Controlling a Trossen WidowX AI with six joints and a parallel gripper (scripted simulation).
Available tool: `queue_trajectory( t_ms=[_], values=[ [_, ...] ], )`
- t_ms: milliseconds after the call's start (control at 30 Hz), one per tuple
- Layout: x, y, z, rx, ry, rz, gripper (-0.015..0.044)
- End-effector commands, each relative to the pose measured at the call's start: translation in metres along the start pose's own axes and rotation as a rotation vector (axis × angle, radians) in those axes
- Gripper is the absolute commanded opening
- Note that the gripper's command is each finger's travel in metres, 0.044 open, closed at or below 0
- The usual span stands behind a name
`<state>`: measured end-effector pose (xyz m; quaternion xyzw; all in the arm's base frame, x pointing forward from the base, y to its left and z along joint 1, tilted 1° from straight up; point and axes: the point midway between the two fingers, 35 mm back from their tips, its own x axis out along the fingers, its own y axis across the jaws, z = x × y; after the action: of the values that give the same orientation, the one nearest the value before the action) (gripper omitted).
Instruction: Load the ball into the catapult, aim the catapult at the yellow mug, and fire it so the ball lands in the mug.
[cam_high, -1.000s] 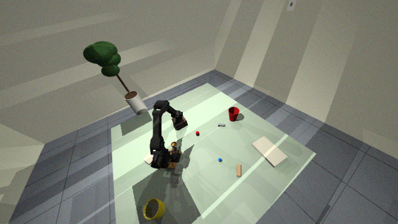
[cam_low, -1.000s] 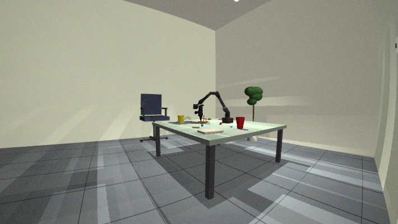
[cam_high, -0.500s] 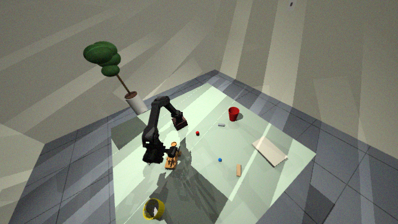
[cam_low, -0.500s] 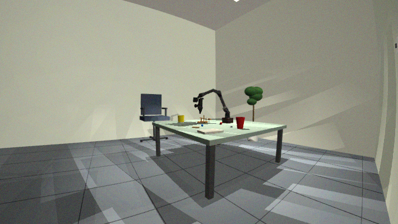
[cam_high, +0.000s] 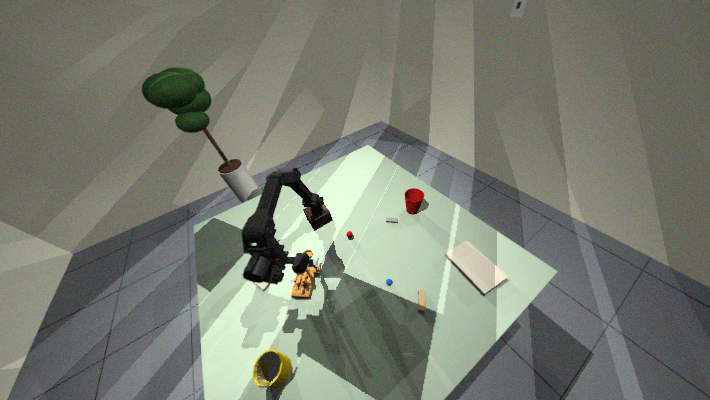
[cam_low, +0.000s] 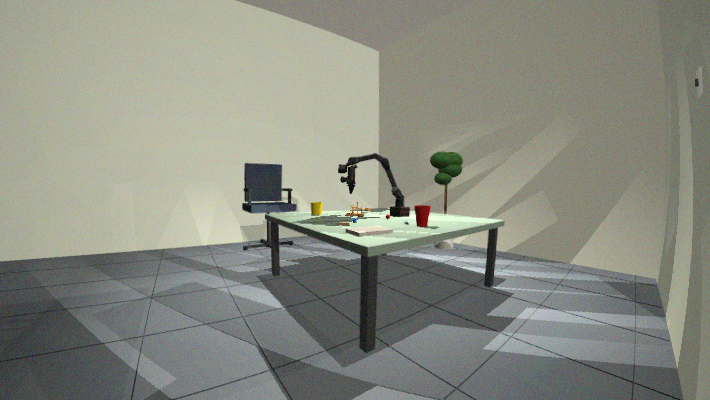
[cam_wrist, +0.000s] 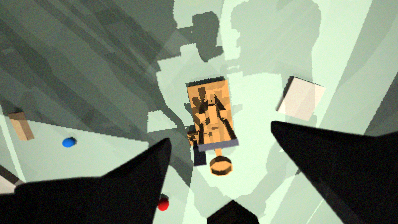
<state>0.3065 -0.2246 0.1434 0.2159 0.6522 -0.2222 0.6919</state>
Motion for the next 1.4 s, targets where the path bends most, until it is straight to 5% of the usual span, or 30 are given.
queue_trajectory(
  t_ms=[0, 133, 533, 833, 1367],
  values=[
    [0.006, 0.005, -0.004, -0.004, 0.016, 0.002, 0.0387],
    [0.015, 0.044, -0.022, -0.041, 0.016, 0.014, 0.03],
    [0.054, 0.157, -0.145, -0.351, 0.028, 0.029, 0.03],
    [0.095, 0.175, -0.269, -0.647, 0.035, 0.033, 0.03],
    [0.114, 0.18, -0.276, -0.669, 0.035, 0.033, 0.03]
  ],
)
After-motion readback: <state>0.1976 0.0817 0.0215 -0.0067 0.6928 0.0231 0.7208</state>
